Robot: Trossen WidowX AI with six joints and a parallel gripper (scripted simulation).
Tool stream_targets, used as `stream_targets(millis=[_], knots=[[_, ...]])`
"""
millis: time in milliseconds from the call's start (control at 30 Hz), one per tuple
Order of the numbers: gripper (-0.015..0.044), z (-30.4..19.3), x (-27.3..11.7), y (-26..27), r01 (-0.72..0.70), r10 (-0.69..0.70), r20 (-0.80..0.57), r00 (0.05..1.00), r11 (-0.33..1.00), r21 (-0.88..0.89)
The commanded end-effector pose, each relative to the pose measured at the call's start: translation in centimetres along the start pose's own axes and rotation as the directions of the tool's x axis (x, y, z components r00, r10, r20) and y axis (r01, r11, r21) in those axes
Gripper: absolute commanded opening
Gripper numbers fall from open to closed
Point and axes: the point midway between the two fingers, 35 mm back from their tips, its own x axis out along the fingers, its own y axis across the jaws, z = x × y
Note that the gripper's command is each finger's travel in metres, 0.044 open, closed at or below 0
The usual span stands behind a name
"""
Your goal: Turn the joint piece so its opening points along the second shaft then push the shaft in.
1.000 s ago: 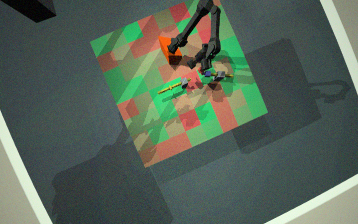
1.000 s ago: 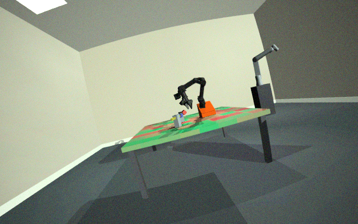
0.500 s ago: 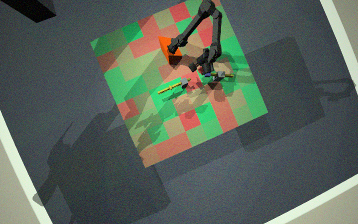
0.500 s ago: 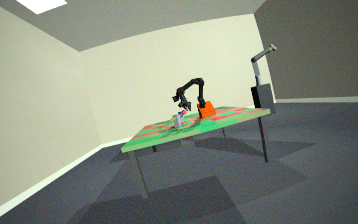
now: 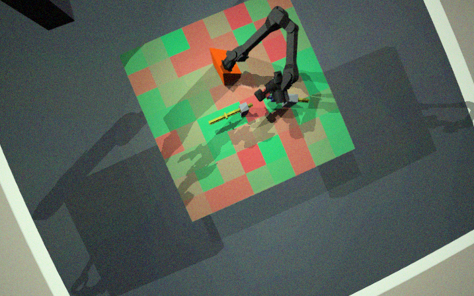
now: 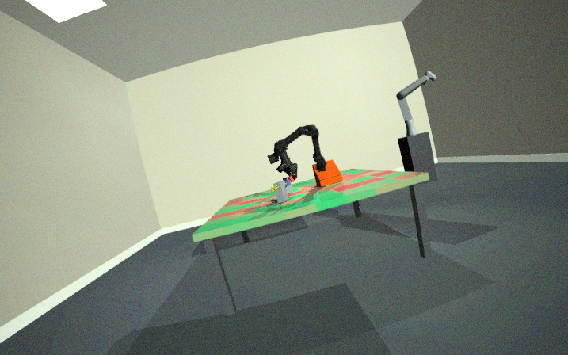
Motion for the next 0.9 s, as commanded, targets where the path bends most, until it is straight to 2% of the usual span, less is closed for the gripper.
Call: stream_targets(millis=[0,567,867], knots=[[0.0440,0.3,0.3,0.0,-0.002,0.002,0.002,1.000,1.000,0.002],[0.0440,0.4,2.8,0.0,-0.004,0.004,0.001,1.000,1.000,0.002],[0.0204,0.4,2.8,0.0,-0.004,0.004,0.001,1.000,1.000,0.002]])
